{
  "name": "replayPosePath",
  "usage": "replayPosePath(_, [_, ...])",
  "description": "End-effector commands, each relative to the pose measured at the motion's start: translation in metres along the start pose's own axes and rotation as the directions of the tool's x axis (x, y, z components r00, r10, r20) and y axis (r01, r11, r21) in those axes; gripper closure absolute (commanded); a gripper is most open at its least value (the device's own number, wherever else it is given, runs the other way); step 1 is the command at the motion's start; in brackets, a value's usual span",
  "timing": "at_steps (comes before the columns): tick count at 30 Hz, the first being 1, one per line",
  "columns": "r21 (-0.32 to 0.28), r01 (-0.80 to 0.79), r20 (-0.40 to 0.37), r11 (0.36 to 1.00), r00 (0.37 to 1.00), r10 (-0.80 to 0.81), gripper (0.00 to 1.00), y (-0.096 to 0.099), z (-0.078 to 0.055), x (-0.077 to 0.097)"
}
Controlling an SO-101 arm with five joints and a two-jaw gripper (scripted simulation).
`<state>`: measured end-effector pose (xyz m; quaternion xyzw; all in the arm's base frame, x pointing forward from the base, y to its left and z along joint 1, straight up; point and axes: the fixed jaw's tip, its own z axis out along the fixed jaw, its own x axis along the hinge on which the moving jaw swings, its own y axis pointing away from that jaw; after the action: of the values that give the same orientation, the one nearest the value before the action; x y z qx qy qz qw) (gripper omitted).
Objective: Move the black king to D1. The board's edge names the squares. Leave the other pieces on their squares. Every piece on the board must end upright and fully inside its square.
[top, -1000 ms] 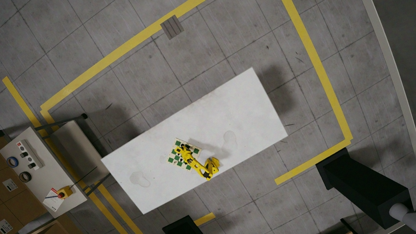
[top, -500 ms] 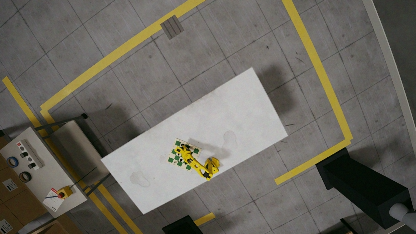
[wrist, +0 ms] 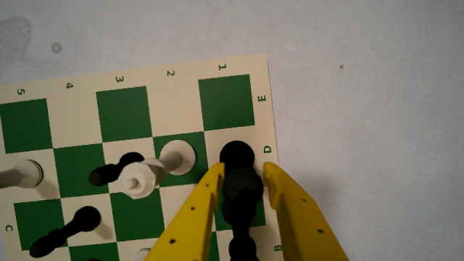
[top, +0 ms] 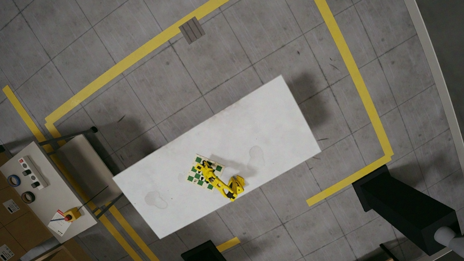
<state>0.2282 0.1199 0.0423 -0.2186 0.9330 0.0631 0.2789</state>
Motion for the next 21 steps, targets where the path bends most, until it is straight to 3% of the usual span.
replayPosePath(1, [0.000,-0.001,-0.030,1.000,1.000,0.001,0.88,-0.0005,0.0037,0.0078])
replayPosePath(21, [-0.008,-0.002,-0.030,1.000,1.000,0.002,0.88,0.0035,0.0019,0.0067])
